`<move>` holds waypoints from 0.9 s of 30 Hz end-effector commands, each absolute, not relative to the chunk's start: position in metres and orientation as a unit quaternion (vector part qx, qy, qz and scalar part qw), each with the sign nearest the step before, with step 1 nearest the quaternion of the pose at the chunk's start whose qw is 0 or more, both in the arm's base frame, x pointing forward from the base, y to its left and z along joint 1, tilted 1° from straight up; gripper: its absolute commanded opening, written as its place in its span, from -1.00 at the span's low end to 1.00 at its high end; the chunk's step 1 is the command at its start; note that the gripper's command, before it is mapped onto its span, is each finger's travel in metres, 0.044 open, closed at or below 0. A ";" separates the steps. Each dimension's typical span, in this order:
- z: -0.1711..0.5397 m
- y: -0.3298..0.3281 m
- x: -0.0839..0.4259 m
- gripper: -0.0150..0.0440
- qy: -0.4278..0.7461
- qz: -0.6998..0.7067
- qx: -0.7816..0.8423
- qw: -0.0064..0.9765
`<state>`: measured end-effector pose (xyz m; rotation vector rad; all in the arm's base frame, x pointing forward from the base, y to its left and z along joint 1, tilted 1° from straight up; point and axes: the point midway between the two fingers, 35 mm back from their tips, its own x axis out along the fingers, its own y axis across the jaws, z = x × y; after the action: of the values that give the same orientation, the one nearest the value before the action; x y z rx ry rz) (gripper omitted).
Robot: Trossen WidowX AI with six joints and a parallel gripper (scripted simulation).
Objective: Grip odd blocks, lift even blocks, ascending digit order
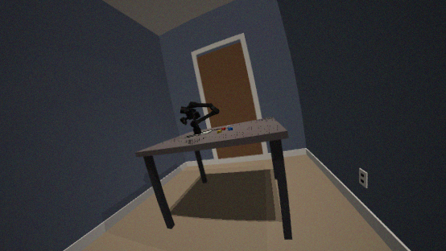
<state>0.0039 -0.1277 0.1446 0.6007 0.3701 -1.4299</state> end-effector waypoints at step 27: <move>0.180 -0.165 0.074 0.86 0.488 -0.250 0.281 0.787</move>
<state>0.0609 -0.1572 0.1794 0.6306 0.9693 -0.6114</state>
